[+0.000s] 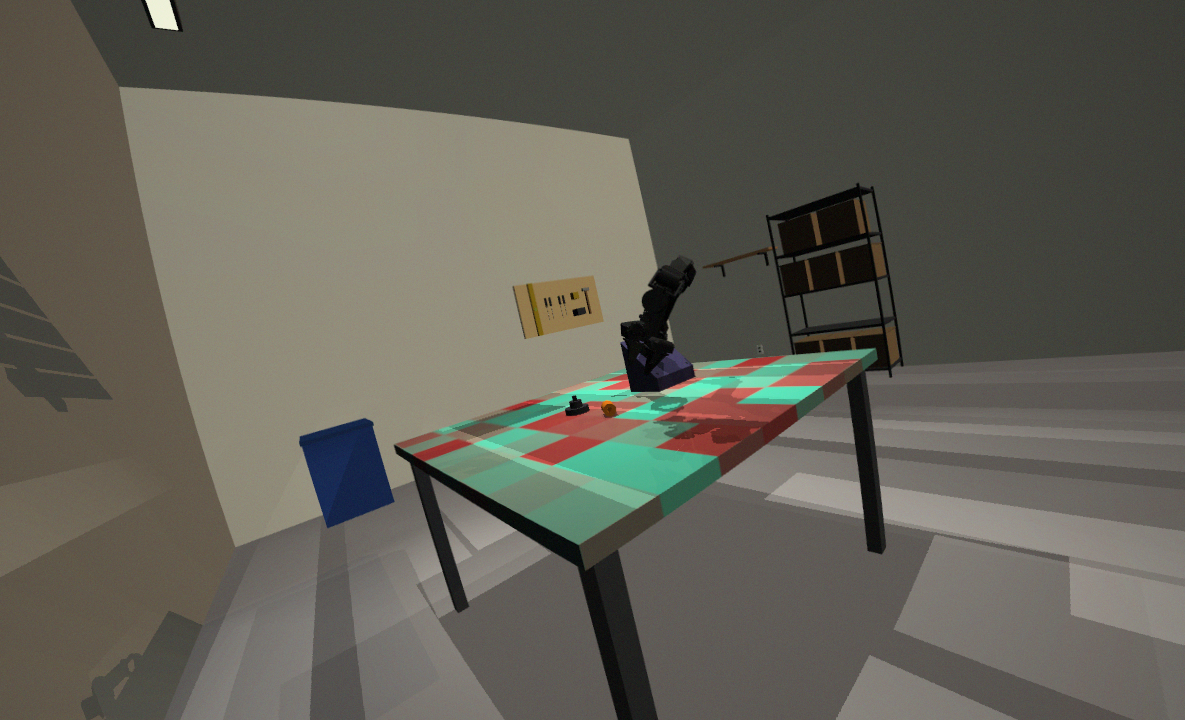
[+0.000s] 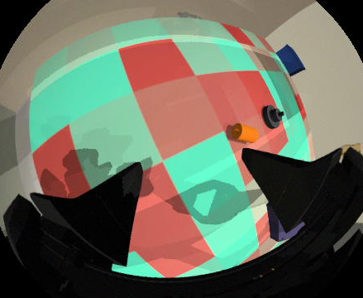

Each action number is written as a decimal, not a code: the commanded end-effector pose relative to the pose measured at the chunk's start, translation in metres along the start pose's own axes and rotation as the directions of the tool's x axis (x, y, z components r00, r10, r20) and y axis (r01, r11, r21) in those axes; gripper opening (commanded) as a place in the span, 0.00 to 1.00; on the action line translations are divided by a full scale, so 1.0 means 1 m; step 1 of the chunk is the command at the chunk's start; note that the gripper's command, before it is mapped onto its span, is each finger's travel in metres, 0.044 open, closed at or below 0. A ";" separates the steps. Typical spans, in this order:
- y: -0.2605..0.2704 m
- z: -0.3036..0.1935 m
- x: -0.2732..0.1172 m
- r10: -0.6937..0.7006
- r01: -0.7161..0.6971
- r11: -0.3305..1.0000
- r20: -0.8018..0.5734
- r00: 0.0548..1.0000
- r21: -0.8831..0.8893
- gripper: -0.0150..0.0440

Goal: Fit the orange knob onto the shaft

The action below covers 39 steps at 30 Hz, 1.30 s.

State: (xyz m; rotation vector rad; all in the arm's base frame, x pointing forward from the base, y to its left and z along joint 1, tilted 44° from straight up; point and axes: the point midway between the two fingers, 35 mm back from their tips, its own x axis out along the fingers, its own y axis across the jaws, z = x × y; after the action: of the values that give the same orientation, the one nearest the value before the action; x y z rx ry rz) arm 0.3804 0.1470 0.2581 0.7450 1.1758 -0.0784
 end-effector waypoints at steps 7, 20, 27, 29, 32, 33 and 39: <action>-0.133 0.052 -0.007 -0.124 0.251 0.393 -0.219 0.968 0.885 1.00; -0.199 0.060 -0.027 -0.062 0.309 -0.310 -0.343 0.937 0.899 1.00; -0.199 0.060 -0.027 -0.062 0.309 -0.310 -0.343 0.937 0.899 1.00; -0.199 0.059 -0.024 -0.062 0.313 -0.308 -0.347 0.936 0.899 1.00; -0.186 0.047 0.024 -0.070 0.366 -0.284 -0.400 0.914 0.886 1.00; -0.181 0.039 0.046 -0.076 0.389 -0.274 -0.423 0.903 0.879 1.00; -0.168 0.001 0.113 -0.103 0.463 -0.242 -0.497 0.861 0.853 1.00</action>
State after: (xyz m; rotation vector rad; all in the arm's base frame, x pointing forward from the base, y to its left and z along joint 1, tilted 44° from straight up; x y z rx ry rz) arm 0.3569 0.0285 0.1092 1.9617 1.3254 -1.6249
